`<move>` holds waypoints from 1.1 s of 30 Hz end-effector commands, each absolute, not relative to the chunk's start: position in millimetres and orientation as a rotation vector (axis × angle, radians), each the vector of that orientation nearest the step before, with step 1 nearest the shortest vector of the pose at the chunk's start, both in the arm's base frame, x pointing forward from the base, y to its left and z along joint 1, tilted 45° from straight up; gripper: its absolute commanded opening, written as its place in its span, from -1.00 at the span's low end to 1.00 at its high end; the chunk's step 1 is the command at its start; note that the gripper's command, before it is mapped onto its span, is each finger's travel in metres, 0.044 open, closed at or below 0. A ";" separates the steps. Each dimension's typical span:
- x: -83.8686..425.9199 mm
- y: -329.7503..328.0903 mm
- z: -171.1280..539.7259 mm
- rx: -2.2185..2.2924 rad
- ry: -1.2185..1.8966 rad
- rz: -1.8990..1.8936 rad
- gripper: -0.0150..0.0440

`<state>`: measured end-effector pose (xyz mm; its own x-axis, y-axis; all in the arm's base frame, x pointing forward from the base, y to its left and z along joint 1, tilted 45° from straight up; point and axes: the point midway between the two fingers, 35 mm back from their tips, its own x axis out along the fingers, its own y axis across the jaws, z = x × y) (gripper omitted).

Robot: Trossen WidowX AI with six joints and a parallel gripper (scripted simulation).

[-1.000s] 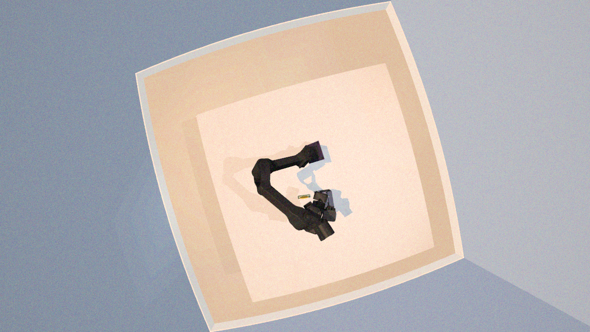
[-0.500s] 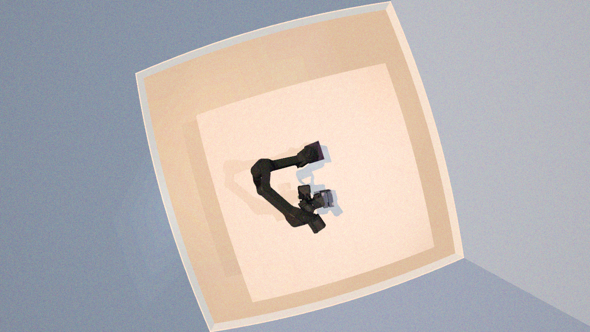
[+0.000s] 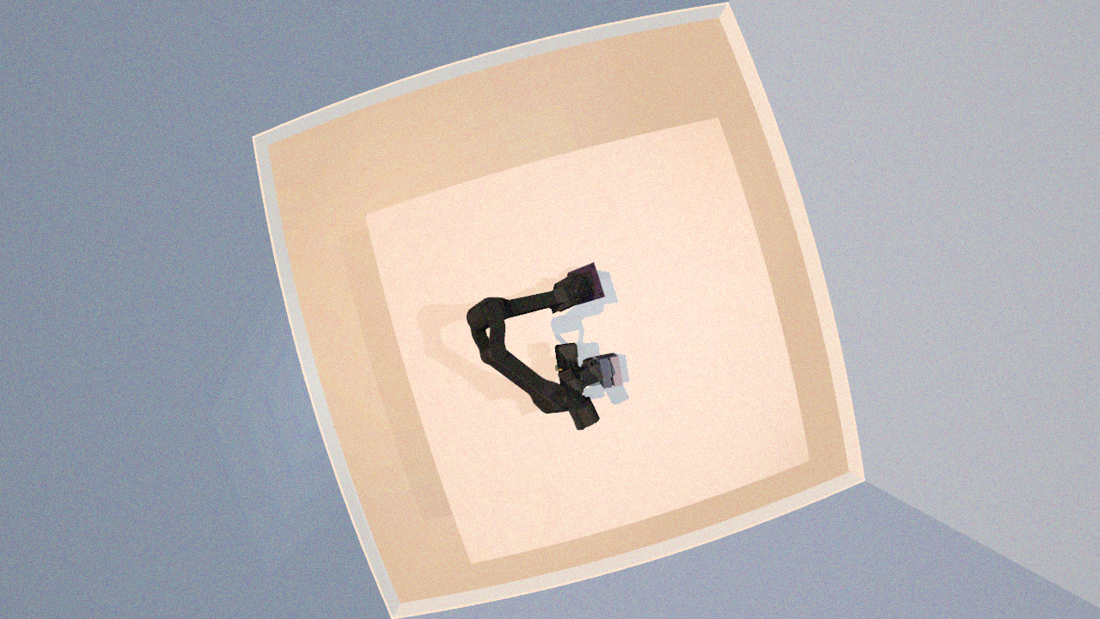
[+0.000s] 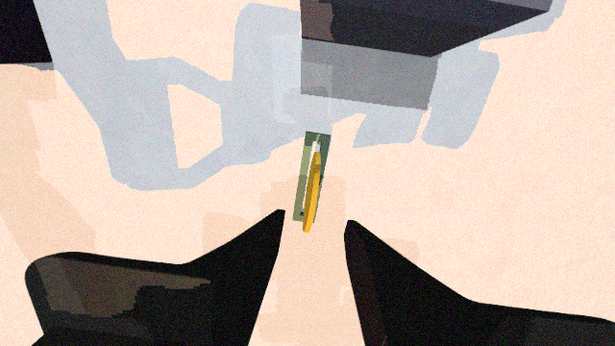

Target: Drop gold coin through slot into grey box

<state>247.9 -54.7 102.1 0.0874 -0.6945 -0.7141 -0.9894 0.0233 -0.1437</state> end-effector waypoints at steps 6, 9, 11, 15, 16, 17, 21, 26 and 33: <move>248.8 -64.5 90.8 -1.738 1.674 0.599 0.05; 249.5 -67.8 87.4 -1.738 1.674 0.599 0.05; 249.9 -70.0 85.1 -1.738 1.674 0.599 0.05; 250.5 -74.5 80.5 -1.738 1.674 0.598 0.05; 250.6 -75.6 79.4 -1.738 1.674 0.598 0.05; 250.7 -76.8 78.3 -1.738 1.674 0.598 0.05; 251.1 -81.3 73.9 -1.739 1.674 0.598 0.05; 251.3 -87.1 68.6 -1.740 1.675 0.596 0.05; 251.1 -95.0 61.6 -1.742 1.676 0.594 0.05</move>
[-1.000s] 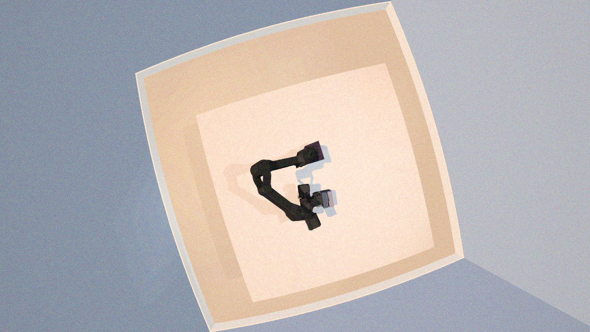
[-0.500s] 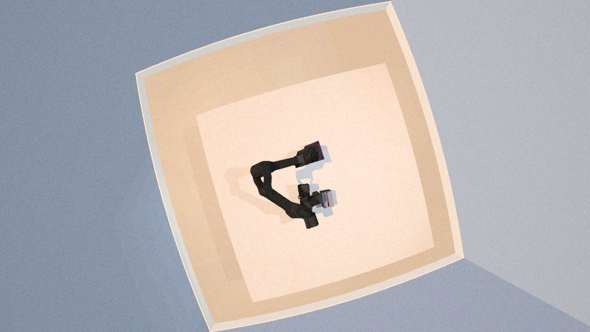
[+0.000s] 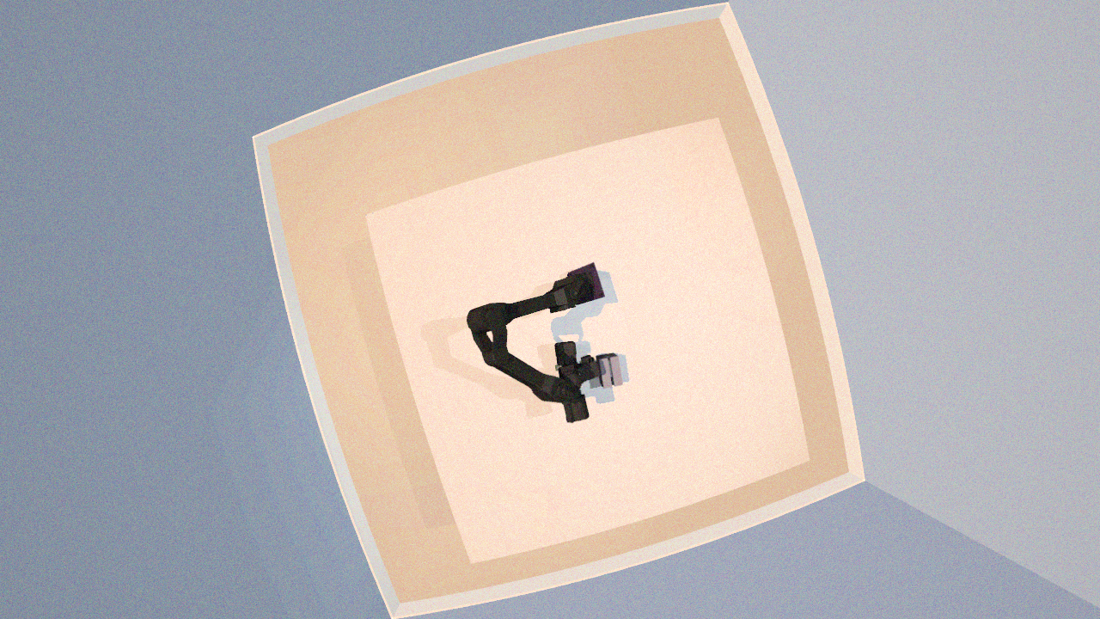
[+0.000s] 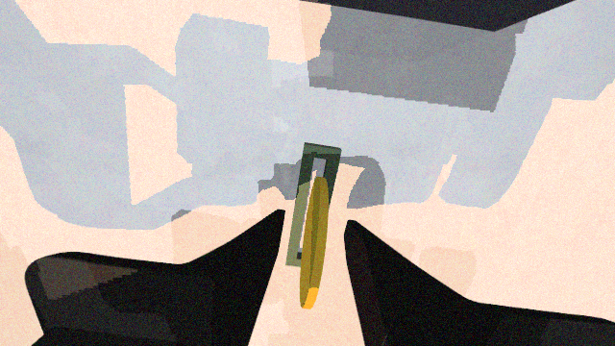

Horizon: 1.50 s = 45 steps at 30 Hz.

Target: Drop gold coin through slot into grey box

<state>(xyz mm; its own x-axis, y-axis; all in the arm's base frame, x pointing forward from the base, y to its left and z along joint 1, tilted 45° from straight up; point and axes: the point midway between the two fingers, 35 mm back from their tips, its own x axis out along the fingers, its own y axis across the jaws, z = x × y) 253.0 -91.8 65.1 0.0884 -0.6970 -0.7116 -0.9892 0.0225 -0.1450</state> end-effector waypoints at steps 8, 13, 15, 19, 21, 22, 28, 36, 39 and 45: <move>251.1 -95.8 60.9 -1.742 1.677 0.594 -0.48; 251.1 -95.8 60.9 -1.742 1.677 0.594 -0.49; 251.1 -95.8 60.9 -1.742 1.677 0.594 -0.49; 253.1 -93.5 61.8 -1.735 1.664 0.568 -0.49; 255.5 -90.2 63.3 -1.727 1.650 0.539 -0.49; 255.7 -88.6 64.5 -1.726 1.649 0.540 -0.49; 256.0 -79.0 72.6 -1.725 1.650 0.553 -0.49; 255.1 -64.8 85.6 -1.726 1.653 0.570 -0.49; 254.3 -59.6 90.7 -1.726 1.655 0.575 -0.49; 252.0 -49.5 101.5 -1.729 1.660 0.585 -0.49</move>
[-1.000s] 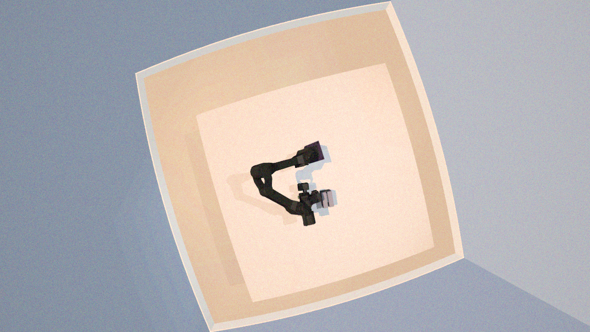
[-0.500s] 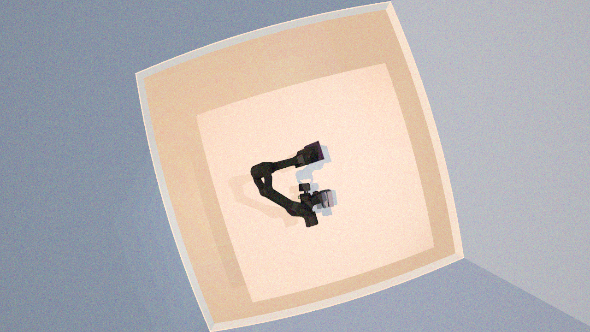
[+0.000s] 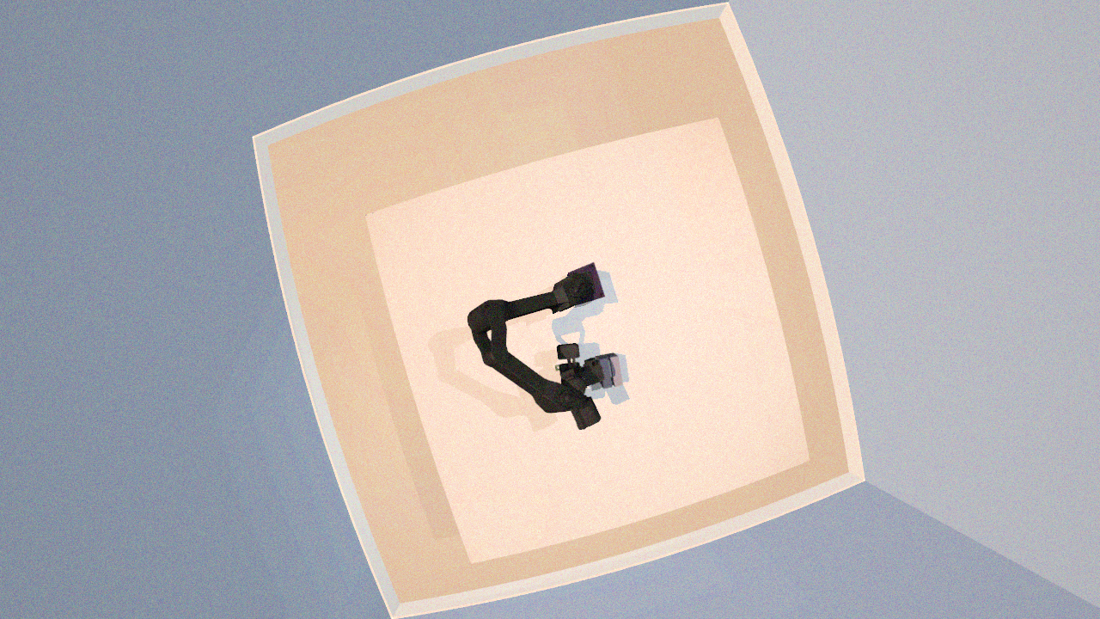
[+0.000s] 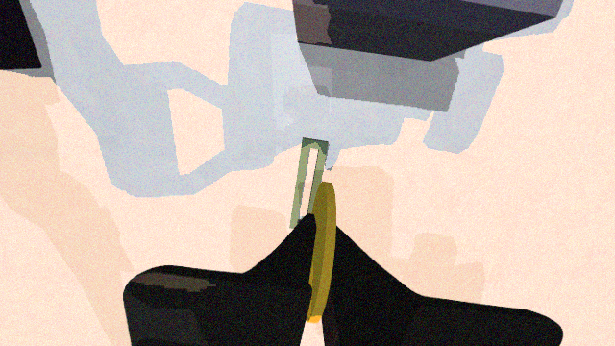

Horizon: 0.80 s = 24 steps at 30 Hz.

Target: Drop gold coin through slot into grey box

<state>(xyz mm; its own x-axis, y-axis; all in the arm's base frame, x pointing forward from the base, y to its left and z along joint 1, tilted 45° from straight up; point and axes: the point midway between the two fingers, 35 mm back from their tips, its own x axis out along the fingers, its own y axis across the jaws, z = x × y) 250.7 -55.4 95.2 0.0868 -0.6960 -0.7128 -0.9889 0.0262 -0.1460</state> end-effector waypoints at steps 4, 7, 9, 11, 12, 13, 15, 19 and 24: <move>250.0 -43.0 108.9 -1.731 1.664 0.590 -0.49; 248.3 -38.3 114.7 -1.733 1.667 0.593 -0.49; 247.0 -35.2 118.6 -1.735 1.670 0.595 -0.49; 245.6 -32.2 122.6 -1.737 1.672 0.597 -0.49; 244.9 -30.7 124.6 -1.738 1.673 0.598 -0.49; 244.3 -29.5 126.3 -1.739 1.675 0.598 -0.49; 243.8 -28.5 127.6 -1.739 1.675 0.599 -0.49; 244.0 -28.6 127.8 -1.678 1.676 0.518 -0.49; 244.3 -28.9 128.2 -1.552 1.671 0.361 -0.49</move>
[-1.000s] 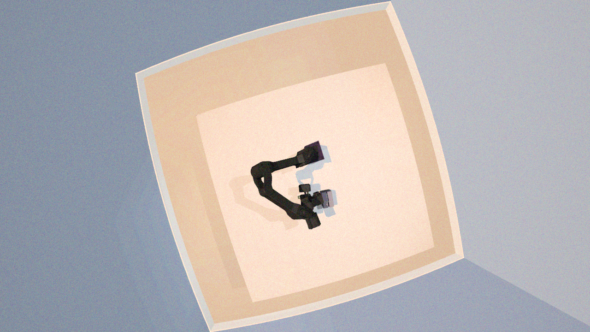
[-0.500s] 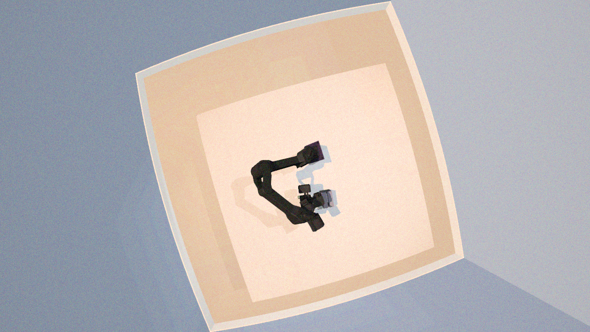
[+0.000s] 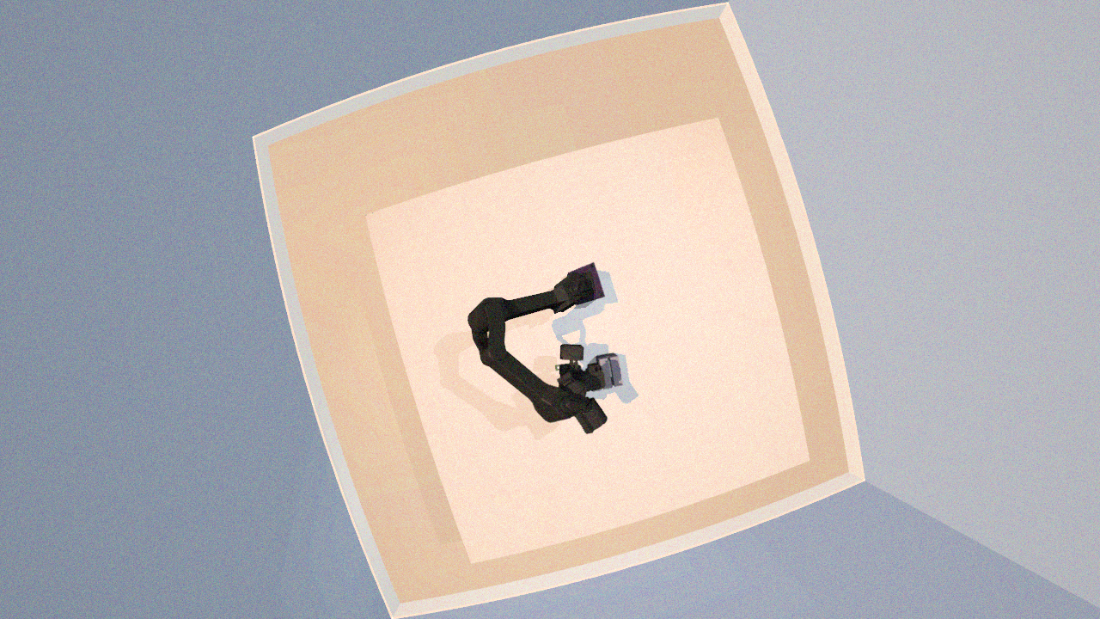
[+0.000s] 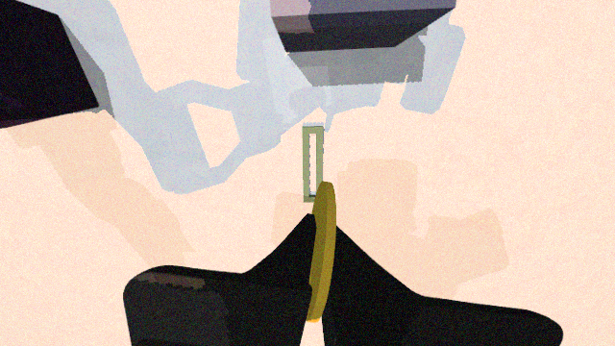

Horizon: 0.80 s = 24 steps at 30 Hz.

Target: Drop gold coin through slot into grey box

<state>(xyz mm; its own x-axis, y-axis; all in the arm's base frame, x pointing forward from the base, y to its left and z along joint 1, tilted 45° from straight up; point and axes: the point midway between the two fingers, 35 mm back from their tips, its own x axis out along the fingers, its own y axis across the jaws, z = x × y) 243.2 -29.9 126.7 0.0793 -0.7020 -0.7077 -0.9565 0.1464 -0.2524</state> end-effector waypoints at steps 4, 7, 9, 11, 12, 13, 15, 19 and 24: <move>244.5 -29.1 128.4 -1.449 1.660 0.239 -0.49; 244.7 -29.2 128.7 -1.371 1.648 0.150 -0.49; 244.8 -29.3 128.8 -1.318 1.638 0.092 -0.49; 244.9 -29.4 129.0 -1.265 1.627 0.034 -0.49; 245.0 -29.5 129.0 -1.239 1.621 0.006 -0.49; 245.1 -29.5 129.1 -1.212 1.615 -0.022 -0.49; 245.2 -29.6 129.3 -1.159 1.601 -0.078 -0.49; 245.4 -29.8 129.6 -1.051 1.570 -0.187 -0.49; 245.7 -30.0 129.9 -0.914 1.525 -0.318 -0.49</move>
<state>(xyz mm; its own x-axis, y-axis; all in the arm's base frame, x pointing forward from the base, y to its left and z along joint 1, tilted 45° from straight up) 245.0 -30.4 128.9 0.0816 -0.7007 -0.7088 -0.4374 0.6138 -0.6572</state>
